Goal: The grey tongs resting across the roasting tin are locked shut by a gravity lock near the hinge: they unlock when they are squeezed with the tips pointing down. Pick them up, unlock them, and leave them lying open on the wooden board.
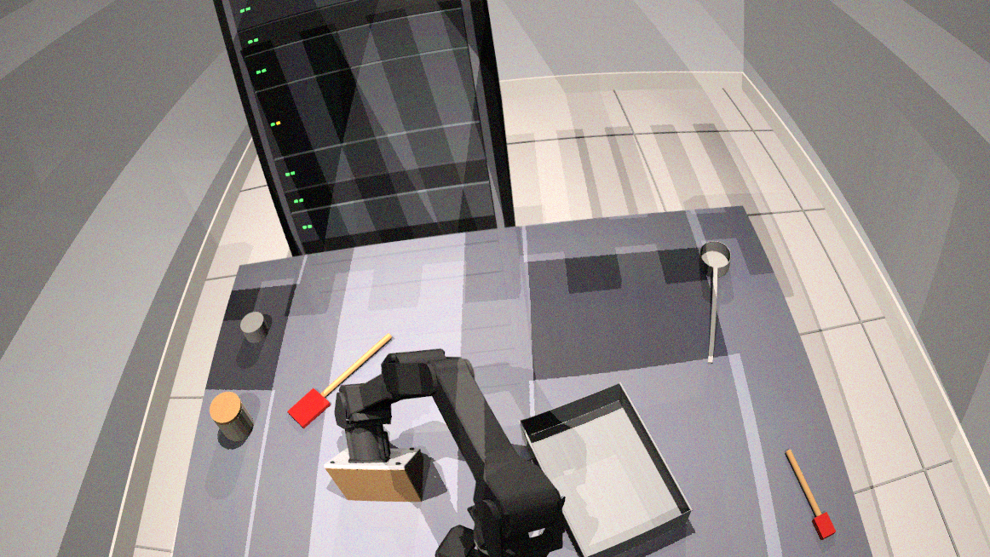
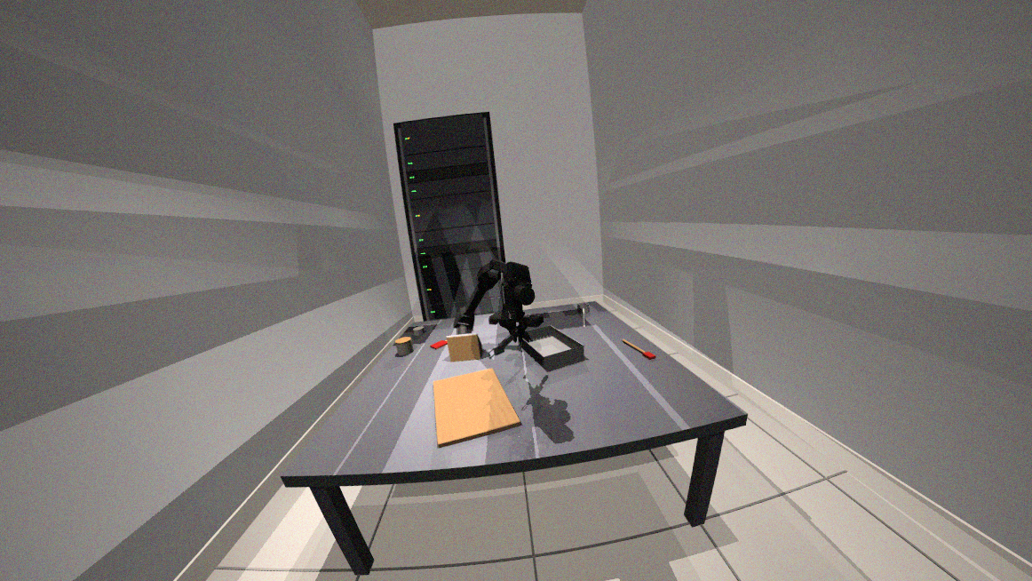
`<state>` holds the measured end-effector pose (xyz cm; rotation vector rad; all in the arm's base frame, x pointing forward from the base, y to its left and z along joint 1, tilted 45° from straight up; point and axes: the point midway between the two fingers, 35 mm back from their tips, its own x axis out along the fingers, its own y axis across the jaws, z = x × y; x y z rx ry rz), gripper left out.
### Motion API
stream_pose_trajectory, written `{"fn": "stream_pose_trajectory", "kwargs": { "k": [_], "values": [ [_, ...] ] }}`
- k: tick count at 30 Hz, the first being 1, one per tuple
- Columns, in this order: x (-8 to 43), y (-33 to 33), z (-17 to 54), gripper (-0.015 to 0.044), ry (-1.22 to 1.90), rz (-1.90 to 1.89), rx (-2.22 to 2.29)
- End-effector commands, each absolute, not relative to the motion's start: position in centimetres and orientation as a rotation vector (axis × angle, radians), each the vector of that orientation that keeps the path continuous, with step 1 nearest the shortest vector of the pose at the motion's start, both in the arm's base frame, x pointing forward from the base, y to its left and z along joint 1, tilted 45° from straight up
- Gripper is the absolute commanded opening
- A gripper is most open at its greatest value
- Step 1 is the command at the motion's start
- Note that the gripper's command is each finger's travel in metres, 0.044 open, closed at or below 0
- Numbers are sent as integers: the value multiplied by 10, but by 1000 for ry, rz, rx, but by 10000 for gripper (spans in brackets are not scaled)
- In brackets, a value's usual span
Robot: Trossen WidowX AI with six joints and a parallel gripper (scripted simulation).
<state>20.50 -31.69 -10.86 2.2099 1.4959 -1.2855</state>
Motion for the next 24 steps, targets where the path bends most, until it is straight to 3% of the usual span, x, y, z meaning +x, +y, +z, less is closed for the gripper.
{"fn": "stream_pose_trajectory", "kwargs": {
  "k": [1,24],
  "values": [
    [174,-330,-120,-150,1510,-1206,2151],
    [13,-351,-166,-150,1615,-719,1799]
  ]
}}
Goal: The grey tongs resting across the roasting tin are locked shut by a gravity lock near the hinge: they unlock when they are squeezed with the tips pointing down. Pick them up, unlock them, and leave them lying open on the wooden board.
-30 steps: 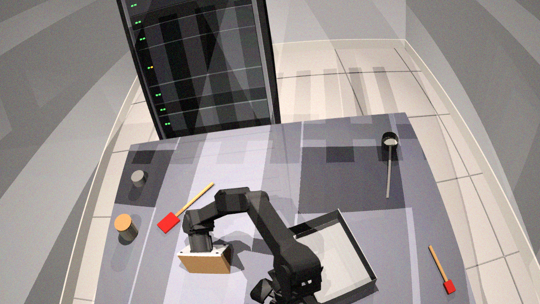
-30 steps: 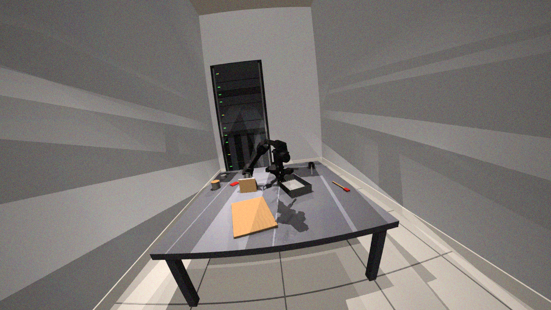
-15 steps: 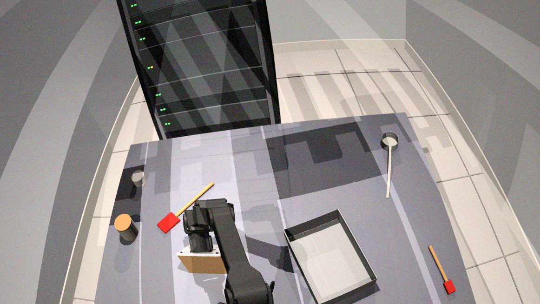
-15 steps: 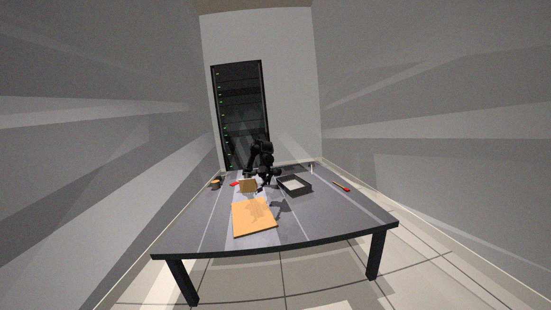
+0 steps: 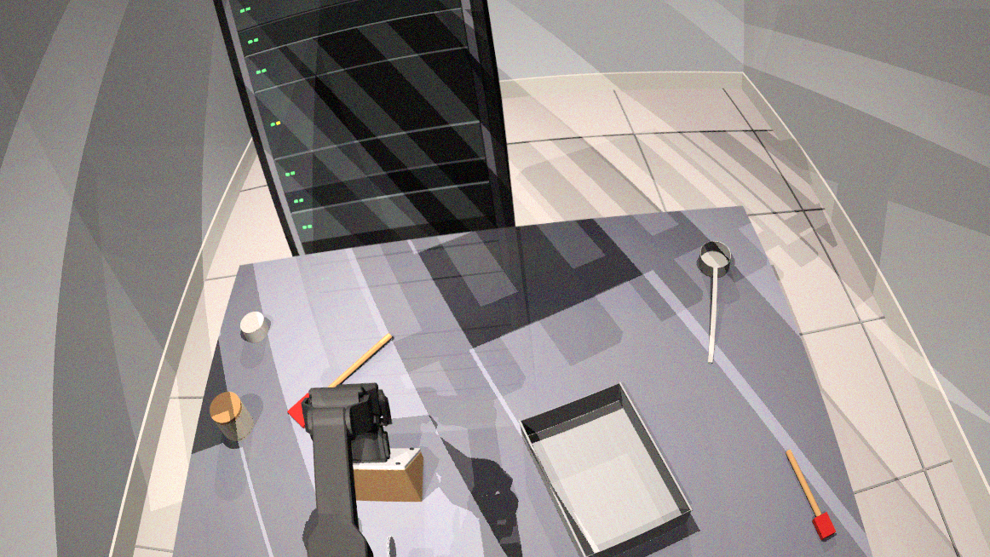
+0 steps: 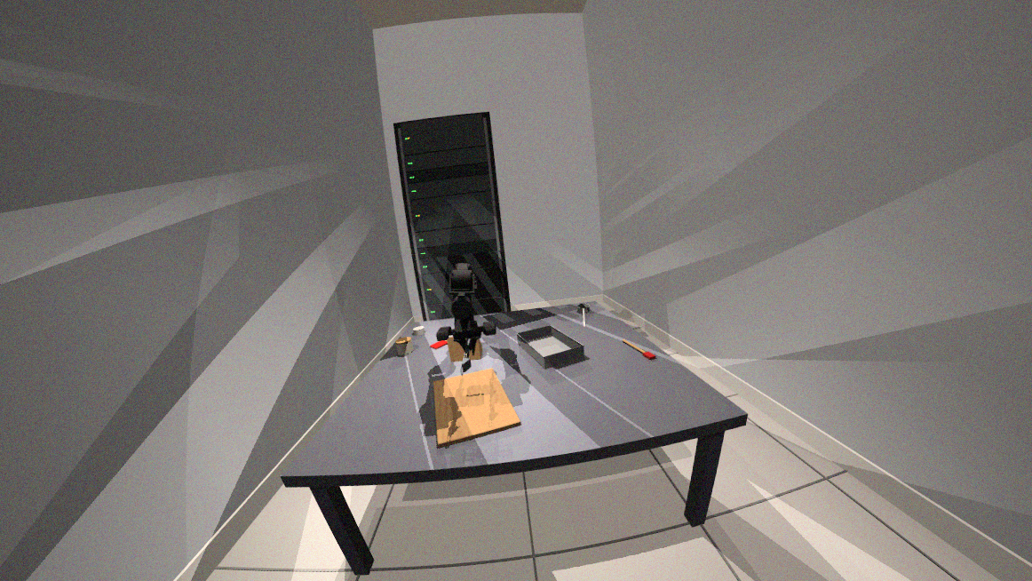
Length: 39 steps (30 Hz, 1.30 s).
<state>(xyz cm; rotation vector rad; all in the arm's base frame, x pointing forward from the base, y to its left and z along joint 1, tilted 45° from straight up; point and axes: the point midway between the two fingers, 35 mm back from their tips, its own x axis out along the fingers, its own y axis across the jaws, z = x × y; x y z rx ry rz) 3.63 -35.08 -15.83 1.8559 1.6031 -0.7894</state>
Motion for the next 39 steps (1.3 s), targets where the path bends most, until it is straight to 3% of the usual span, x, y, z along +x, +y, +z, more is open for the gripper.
{"fn": "stream_pose_trajectory", "kwargs": {
  "k": [1,8,39],
  "values": [
    [6,-350,-167,-150,1618,-699,1785],
    [-32,-345,-177,-150,1634,-571,1695],
    [-37,-356,-200,-150,1439,-760,1574]
  ]
}}
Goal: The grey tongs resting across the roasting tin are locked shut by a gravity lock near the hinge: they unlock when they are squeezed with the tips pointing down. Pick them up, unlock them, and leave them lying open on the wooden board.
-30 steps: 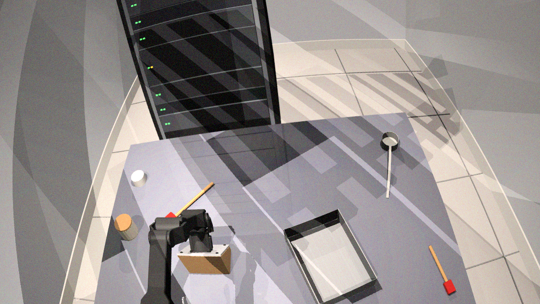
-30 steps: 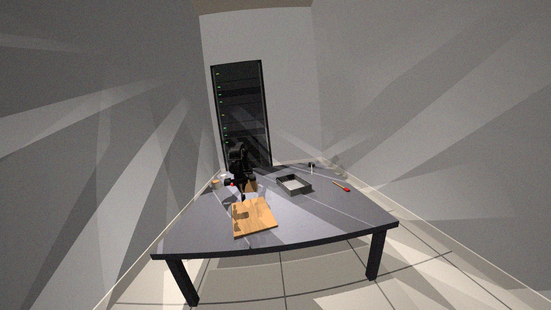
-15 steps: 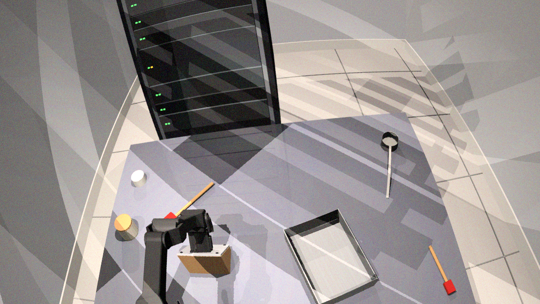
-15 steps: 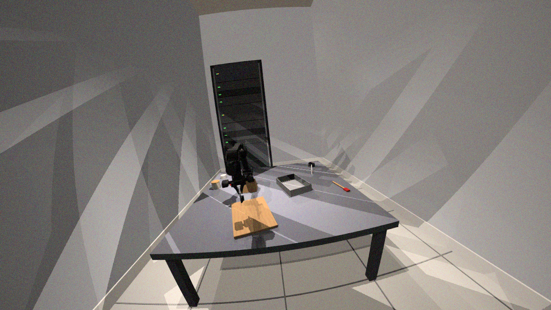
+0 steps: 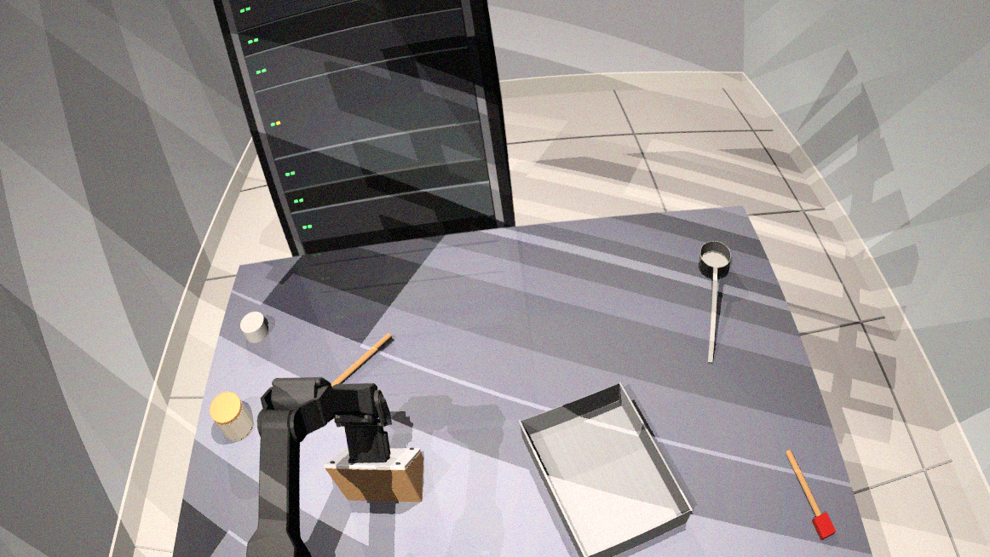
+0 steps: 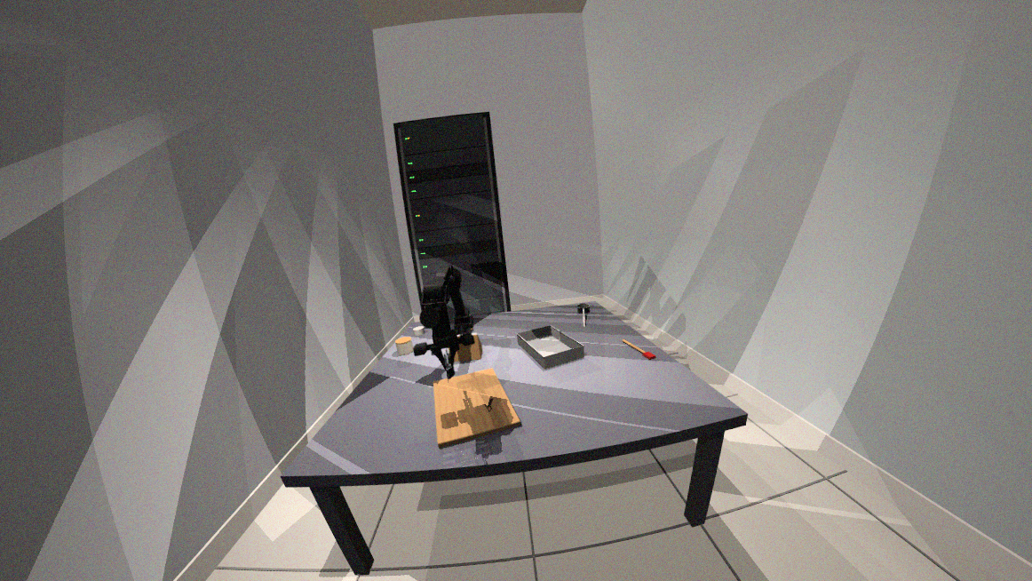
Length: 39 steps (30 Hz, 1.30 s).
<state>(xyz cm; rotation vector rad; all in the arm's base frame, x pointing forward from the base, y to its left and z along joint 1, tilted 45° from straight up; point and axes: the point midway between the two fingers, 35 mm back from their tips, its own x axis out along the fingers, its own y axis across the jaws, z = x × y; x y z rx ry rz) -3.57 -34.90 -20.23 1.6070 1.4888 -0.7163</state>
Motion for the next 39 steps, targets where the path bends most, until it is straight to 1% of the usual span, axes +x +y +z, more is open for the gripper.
{"fn": "stream_pose_trajectory", "kwargs": {
  "k": [1,21,39],
  "values": [
    [-37,-356,-201,-150,1429,-770,1567],
    [-41,-362,-209,-150,1224,-946,1413],
    [-43,-359,-200,-150,1041,-1077,1259]
  ]
}}
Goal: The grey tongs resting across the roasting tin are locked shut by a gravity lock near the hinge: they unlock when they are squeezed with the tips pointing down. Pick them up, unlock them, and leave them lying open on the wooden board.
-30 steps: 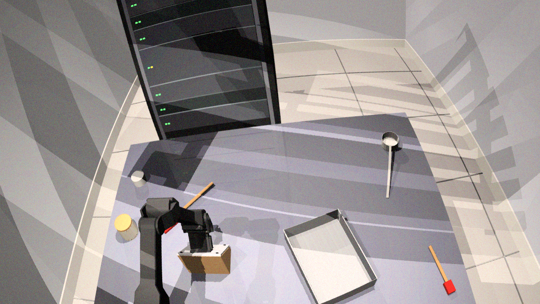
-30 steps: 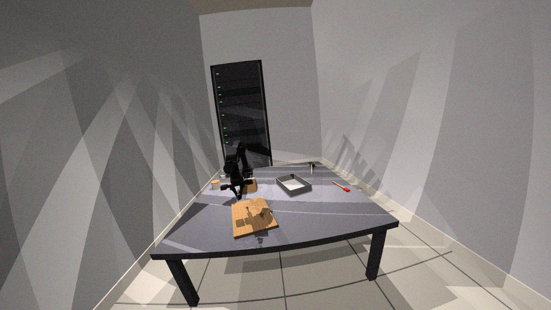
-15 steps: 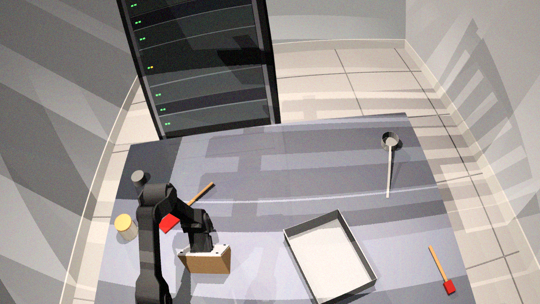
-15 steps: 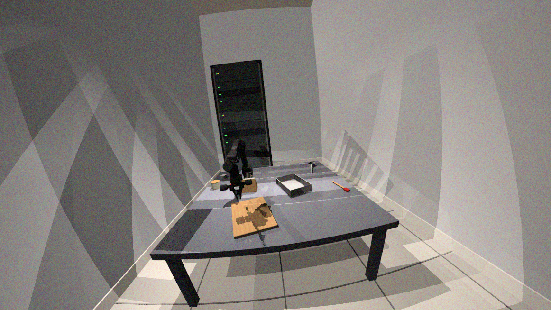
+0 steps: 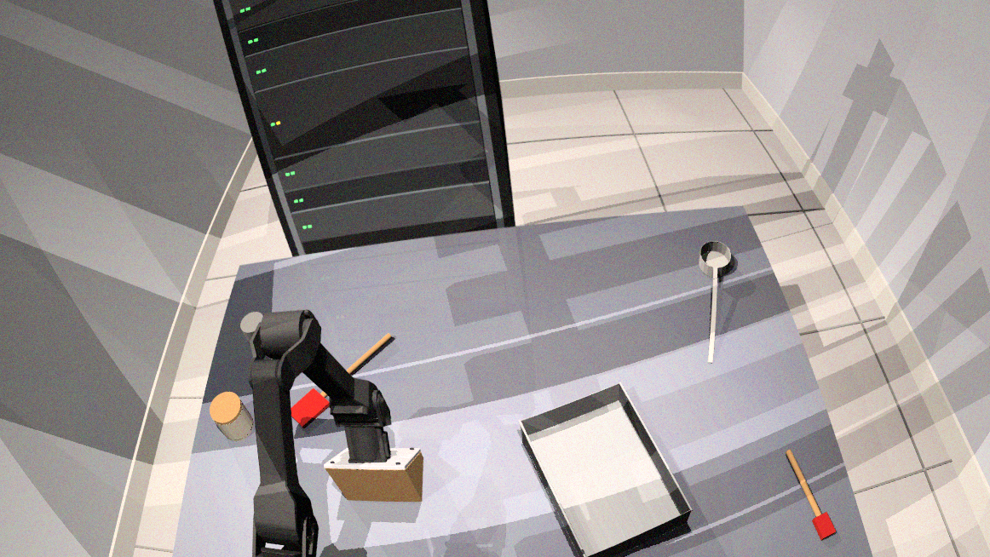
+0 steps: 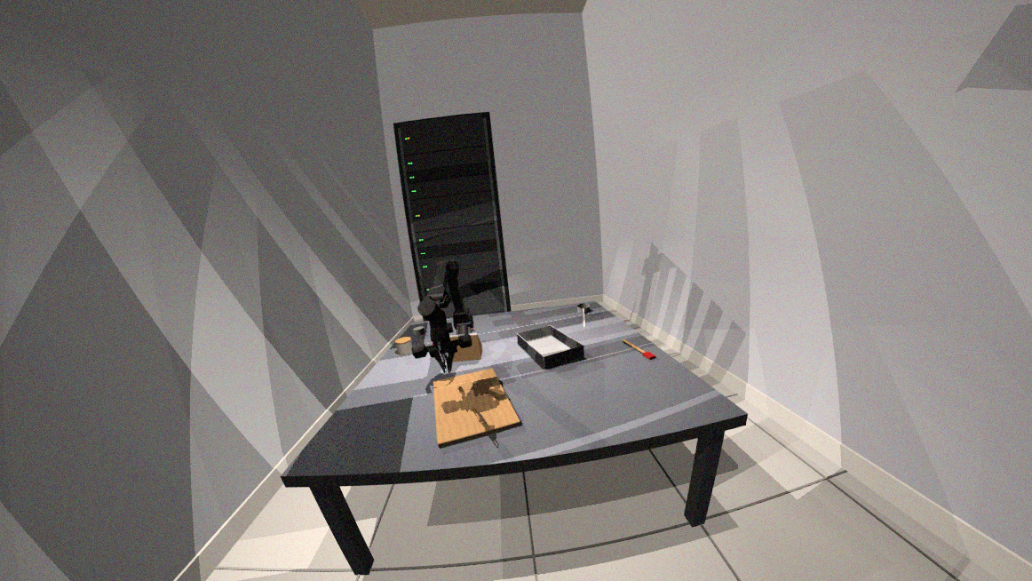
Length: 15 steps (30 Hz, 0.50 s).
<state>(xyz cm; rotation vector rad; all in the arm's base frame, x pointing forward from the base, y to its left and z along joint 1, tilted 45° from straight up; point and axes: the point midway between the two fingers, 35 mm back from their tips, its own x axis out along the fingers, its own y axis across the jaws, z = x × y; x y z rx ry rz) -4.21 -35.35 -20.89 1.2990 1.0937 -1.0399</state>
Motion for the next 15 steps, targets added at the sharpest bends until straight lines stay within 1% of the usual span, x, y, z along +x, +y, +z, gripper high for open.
{"fn": "stream_pose_trajectory", "kwargs": {
  "k": [1,15],
  "values": [
    [-44,-359,-199,-150,1031,-1084,1250],
    [-44,-350,-182,-150,896,-1168,1123]
  ]
}}
